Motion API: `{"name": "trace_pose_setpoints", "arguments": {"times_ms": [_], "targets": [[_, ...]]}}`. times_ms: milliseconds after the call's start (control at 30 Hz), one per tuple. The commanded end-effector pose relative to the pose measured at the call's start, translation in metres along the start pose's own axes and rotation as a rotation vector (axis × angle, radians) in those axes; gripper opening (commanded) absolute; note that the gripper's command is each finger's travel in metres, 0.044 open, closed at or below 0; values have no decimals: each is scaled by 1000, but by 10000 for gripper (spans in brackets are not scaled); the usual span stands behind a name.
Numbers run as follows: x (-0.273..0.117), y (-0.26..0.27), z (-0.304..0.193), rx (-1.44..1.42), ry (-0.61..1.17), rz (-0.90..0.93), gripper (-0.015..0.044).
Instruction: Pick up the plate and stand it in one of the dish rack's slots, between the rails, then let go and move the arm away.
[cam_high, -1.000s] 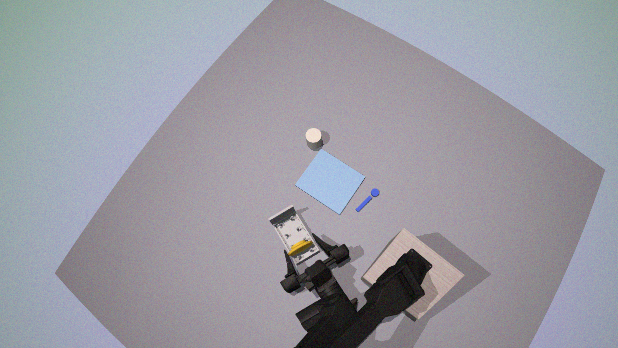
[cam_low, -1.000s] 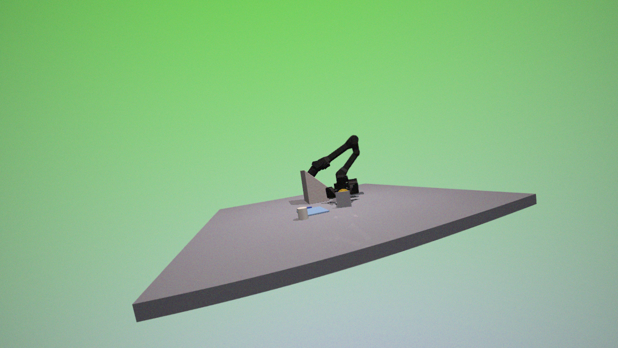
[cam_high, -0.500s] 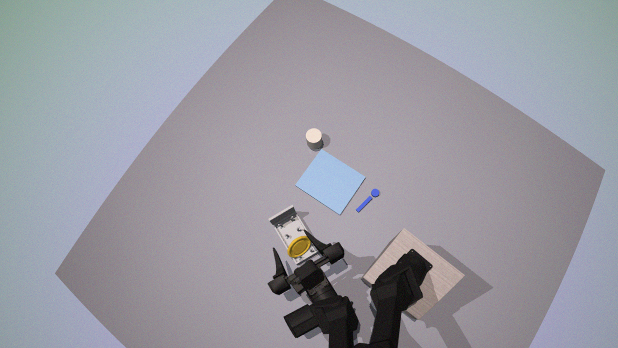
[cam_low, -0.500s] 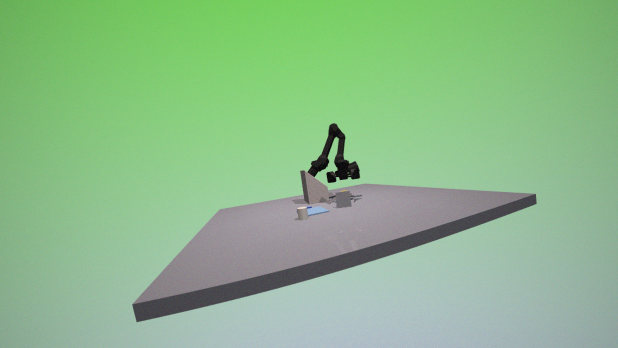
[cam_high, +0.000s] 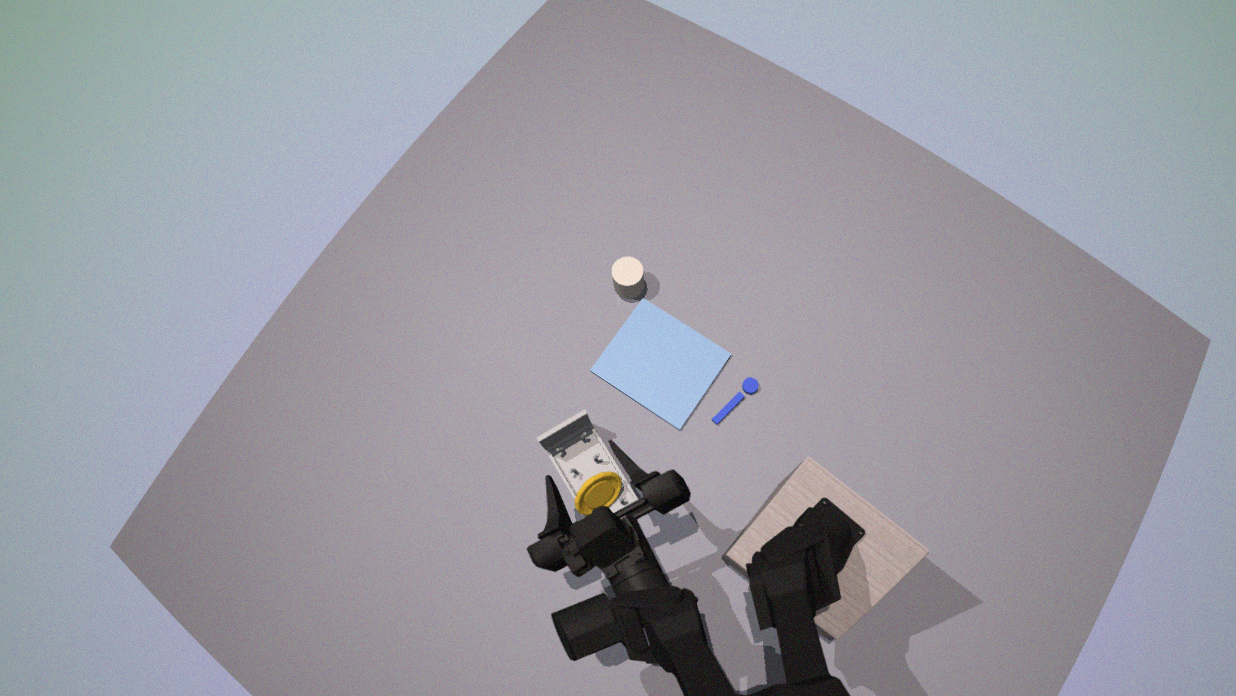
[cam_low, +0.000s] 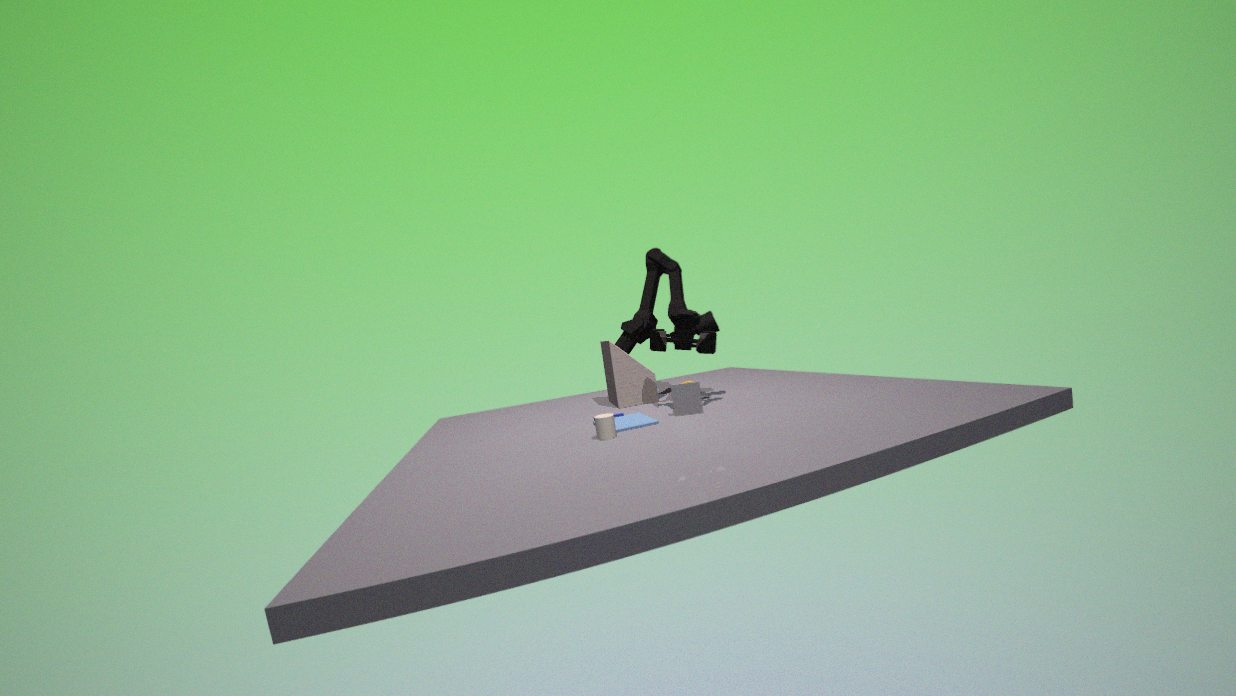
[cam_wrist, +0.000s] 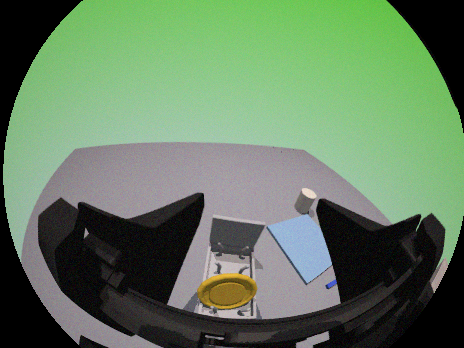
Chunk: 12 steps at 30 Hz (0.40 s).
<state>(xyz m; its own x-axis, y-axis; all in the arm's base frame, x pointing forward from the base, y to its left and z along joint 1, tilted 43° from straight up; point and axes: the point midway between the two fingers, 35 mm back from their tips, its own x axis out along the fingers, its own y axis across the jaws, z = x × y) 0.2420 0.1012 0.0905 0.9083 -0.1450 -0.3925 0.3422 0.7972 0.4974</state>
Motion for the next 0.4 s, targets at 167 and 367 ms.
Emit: {"name": "trace_pose_setpoints", "arguments": {"times_ms": [167,367], "targets": [[23,-16,-2,-239,116,-127,400],[37,-32,-3,-386,226,-207,400]]}}
